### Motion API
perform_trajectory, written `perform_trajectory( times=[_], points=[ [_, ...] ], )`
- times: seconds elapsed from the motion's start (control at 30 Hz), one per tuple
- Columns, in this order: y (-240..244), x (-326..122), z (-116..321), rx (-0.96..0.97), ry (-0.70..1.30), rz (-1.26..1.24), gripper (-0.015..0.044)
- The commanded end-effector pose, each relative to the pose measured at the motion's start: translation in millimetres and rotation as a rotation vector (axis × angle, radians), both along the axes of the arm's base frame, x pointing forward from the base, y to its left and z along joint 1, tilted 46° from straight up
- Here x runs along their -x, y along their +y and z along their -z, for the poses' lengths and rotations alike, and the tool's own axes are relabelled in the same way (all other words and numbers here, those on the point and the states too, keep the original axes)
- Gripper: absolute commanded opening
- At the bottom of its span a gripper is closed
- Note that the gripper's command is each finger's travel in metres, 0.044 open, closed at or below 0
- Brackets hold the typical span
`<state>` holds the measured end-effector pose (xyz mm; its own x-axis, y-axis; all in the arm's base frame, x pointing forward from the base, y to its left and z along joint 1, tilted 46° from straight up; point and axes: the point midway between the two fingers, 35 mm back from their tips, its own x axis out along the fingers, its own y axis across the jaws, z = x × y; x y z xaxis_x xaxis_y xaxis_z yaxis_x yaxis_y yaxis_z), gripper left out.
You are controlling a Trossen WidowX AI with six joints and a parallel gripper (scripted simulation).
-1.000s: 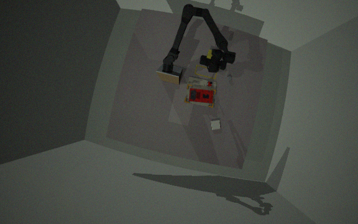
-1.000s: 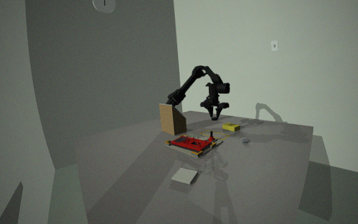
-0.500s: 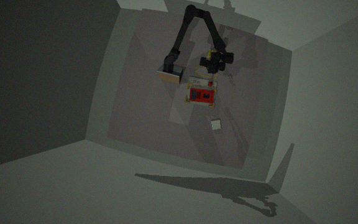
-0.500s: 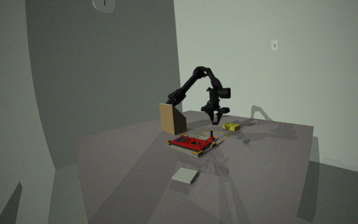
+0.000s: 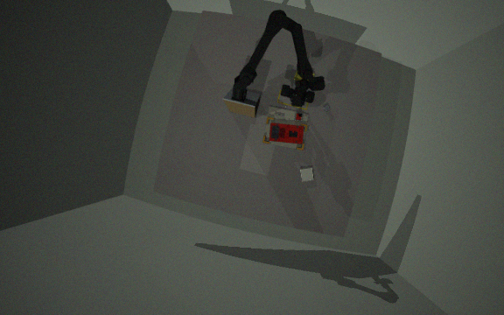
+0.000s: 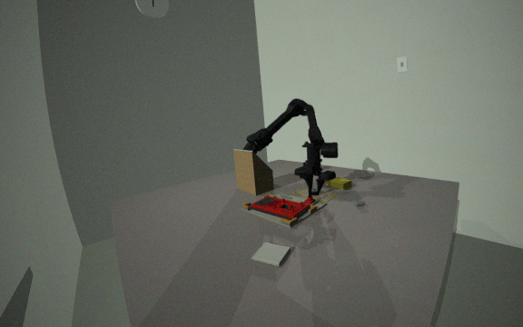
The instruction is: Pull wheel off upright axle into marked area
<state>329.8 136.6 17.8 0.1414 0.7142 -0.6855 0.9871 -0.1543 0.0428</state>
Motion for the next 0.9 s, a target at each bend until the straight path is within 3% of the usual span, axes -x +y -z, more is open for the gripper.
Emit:
perform_trajectory(
  times=[0.0,0.37,0.77,0.87],
  points=[
    [2.5,0.2,4.2,0.002,0.003,0.008,0.0],
    [-0.7,0.0,-0.4,0.0,0.0,0.001,0.0289],
    [-42.6,8.3,-40.3,0.005,0.003,0.008,0.03],
    [-47.0,17.8,-34.0,0.012,0.007,0.014,0.0379]
  ],
)
